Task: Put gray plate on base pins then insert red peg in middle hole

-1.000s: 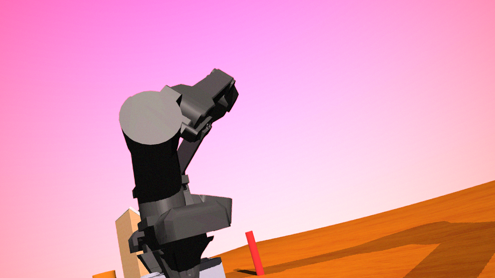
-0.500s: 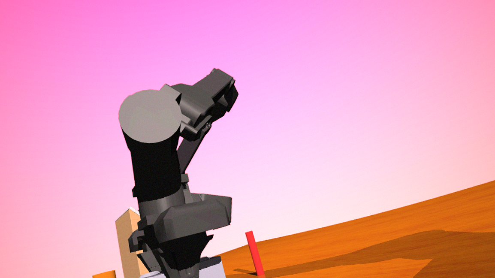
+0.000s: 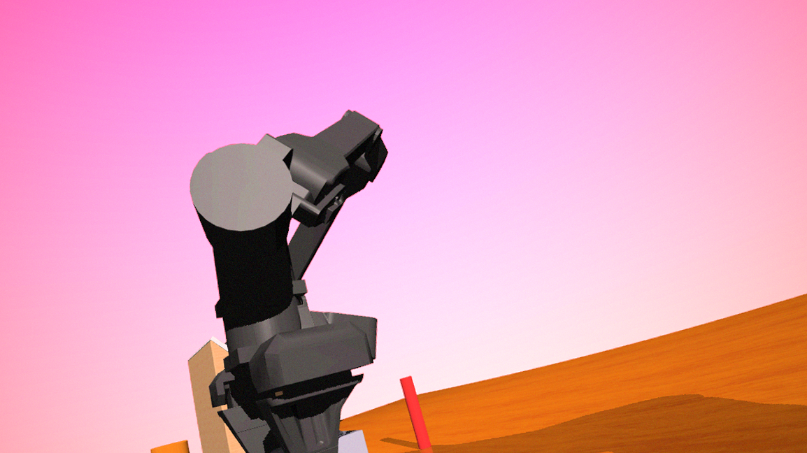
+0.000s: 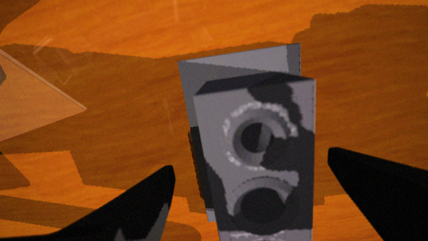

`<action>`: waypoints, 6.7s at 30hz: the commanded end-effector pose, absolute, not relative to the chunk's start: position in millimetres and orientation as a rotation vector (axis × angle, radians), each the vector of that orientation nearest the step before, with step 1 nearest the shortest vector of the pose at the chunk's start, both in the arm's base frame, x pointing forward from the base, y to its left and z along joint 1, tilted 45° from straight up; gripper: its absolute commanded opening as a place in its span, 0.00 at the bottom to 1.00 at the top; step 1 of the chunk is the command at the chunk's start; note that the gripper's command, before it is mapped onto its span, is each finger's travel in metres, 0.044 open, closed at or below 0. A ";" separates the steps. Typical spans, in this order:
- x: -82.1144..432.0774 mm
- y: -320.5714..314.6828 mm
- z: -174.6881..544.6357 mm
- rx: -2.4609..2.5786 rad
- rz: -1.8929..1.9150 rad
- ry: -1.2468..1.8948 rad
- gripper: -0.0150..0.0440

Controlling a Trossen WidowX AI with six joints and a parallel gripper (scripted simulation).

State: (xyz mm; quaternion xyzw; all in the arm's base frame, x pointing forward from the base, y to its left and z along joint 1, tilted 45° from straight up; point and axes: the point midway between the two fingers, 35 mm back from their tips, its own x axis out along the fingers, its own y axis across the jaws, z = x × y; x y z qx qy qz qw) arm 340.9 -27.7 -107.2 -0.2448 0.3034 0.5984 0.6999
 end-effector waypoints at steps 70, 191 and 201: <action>246.3 46.0 102.0 1.534 -0.332 1.646 1.00; 256.1 70.6 65.8 1.526 -0.341 1.642 0.25; 254.3 46.9 87.2 1.528 -0.339 1.643 0.25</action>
